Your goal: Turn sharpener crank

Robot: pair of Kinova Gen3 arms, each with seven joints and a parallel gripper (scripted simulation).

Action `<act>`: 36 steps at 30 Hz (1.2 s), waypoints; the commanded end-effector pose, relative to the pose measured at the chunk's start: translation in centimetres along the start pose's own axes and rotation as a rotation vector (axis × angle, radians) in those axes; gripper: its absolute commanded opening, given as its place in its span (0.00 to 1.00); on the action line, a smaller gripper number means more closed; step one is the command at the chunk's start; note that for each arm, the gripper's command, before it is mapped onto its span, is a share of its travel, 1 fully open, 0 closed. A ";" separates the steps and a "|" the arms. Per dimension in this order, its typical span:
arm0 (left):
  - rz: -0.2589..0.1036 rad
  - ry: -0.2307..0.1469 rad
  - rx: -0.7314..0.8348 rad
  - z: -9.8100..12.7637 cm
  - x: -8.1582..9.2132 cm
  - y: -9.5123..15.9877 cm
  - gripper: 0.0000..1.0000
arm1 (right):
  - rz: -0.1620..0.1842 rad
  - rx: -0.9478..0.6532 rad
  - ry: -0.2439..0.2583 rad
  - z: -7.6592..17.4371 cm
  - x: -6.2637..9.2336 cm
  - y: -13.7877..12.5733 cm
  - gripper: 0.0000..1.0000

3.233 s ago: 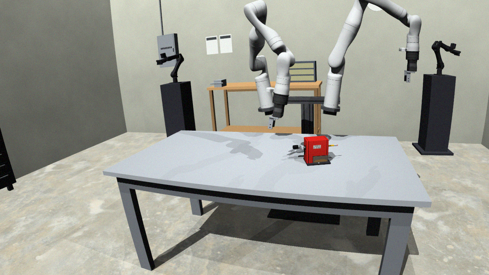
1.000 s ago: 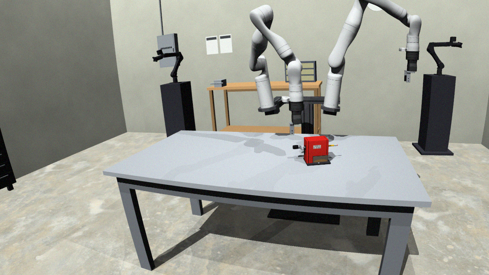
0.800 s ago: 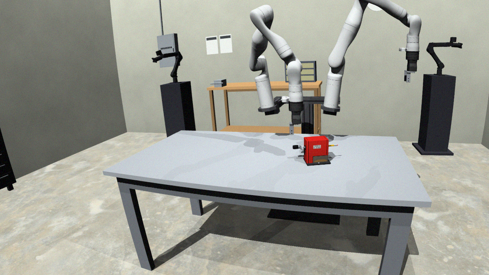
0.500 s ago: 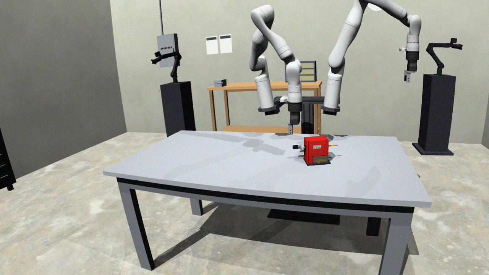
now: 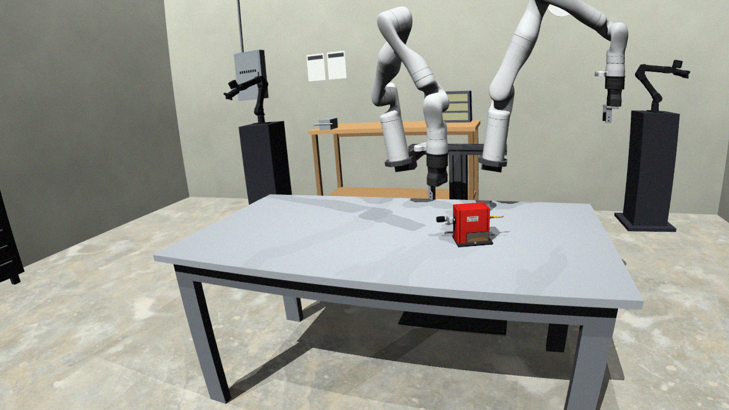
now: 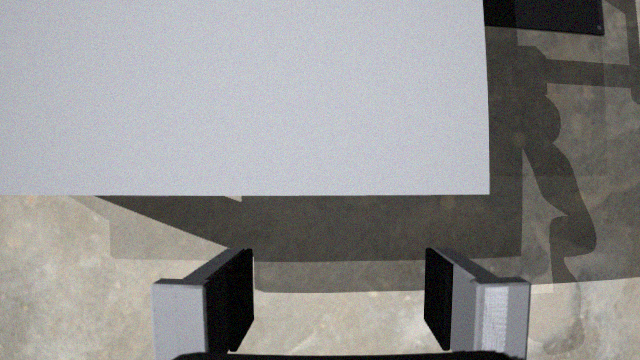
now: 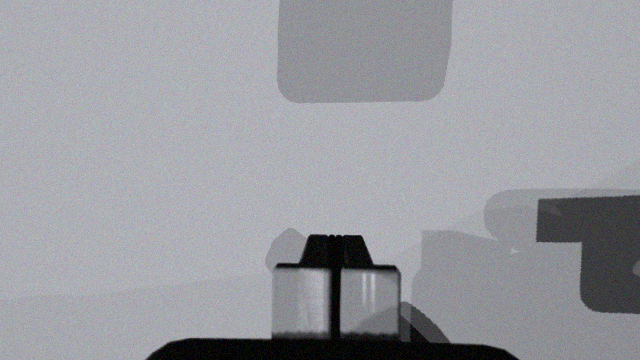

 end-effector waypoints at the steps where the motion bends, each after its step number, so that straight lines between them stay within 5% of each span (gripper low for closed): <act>1: 0.000 -0.002 0.000 0.0 0.1 0.0 1.00 | 0.004 -0.167 0.001 0.4 0.0 0.4 0.00; 36: 0.000 -0.002 0.000 0.0 0.1 0.0 1.00 | -0.015 -1.447 -0.011 -0.7 0.1 1.2 0.00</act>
Point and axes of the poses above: on each arm, the point where the finger pads meet when closed, its own x axis back along the fingers, its own y axis across the jaws, z = x × y, the point moved 7 cm from there along x, back along the fingers, and after that the axes turned 11 degrees about -x, right-handed, at the moved point
